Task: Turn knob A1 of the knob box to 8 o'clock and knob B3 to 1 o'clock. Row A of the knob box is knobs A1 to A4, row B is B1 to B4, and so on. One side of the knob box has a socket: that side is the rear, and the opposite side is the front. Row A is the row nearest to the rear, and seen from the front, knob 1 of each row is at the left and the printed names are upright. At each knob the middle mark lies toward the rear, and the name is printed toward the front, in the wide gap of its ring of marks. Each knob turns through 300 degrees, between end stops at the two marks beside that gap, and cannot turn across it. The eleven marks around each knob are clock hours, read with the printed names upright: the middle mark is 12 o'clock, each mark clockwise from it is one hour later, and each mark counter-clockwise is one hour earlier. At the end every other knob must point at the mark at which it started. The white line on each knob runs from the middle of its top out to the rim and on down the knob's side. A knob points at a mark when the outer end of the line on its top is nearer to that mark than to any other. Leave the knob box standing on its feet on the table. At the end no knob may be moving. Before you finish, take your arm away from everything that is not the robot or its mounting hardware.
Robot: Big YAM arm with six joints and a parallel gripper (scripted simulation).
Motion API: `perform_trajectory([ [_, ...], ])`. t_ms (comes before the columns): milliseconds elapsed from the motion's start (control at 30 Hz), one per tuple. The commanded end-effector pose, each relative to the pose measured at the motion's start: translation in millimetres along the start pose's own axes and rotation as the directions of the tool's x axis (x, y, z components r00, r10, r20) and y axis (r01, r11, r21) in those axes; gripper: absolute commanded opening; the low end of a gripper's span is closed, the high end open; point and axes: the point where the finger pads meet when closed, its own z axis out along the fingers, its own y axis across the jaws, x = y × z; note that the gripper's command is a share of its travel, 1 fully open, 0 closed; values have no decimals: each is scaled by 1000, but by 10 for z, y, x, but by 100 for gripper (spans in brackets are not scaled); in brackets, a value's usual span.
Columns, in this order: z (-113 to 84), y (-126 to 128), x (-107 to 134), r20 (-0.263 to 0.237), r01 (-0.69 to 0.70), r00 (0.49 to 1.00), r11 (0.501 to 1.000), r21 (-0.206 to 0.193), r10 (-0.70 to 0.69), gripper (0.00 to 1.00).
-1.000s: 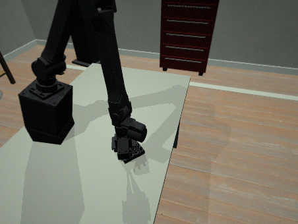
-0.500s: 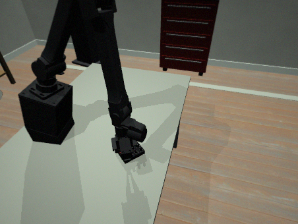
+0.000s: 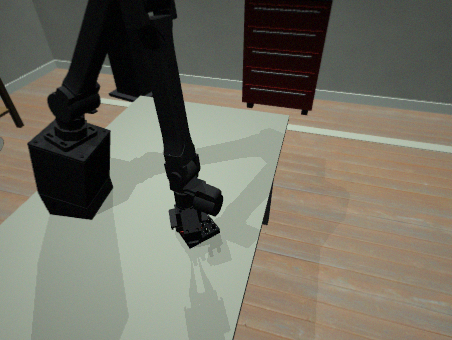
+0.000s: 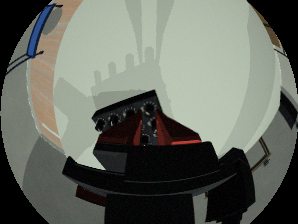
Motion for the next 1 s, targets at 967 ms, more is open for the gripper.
perform_trajectory([
  [967, -256, 27, -64, 13, 4, 1000, 1000, -13, -4, 19],
])
